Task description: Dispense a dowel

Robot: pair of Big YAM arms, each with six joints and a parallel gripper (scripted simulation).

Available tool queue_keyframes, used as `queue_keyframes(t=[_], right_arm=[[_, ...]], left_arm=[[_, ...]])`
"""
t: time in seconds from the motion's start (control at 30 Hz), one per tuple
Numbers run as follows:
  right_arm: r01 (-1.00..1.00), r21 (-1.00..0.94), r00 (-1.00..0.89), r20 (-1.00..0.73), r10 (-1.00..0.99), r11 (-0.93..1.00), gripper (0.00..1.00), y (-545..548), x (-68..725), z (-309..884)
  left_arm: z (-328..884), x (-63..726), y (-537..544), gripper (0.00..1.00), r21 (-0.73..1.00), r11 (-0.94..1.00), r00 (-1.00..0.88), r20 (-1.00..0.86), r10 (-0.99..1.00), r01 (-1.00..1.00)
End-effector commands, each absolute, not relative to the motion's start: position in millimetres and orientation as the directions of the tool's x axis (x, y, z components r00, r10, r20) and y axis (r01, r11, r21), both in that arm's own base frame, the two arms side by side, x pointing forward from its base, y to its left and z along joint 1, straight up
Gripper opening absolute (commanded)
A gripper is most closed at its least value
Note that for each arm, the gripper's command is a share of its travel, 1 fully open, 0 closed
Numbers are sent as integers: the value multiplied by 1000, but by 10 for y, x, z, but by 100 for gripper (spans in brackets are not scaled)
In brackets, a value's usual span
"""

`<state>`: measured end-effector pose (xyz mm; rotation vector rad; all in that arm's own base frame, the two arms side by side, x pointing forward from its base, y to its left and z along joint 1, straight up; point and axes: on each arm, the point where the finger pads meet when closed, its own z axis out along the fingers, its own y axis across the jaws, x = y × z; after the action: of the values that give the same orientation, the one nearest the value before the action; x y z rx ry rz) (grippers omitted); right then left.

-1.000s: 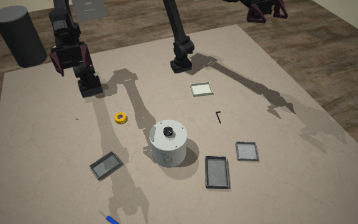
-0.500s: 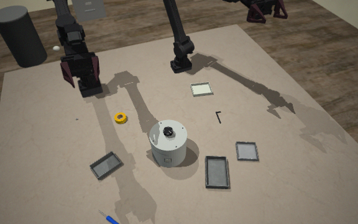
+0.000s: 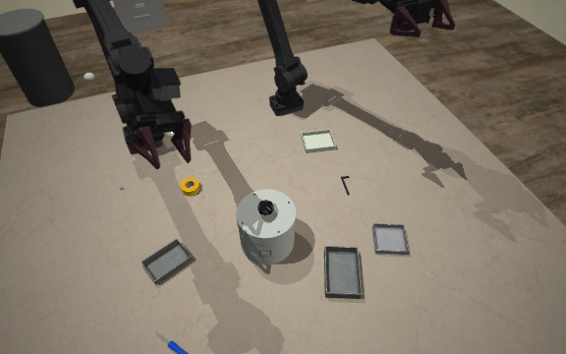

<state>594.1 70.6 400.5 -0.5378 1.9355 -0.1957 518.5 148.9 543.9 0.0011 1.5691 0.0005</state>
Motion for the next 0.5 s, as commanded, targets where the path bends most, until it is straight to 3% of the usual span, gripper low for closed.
queue_keyframes(t=[0.0, 0.47], right_arm=[[-356, -476, -277, -768, -577, 804, 69, 963, 6125, 4342], [-628, -535, -279, -523, -805, 565, 69, 1529, 6327, 3608]], left_arm=[[5431, 5213, 1553, 100, 8, 1000, 6, -1000, 8, -7], [5431, 5213, 1553, 100, 8, 1000, 6, -1000, 8, -7]])
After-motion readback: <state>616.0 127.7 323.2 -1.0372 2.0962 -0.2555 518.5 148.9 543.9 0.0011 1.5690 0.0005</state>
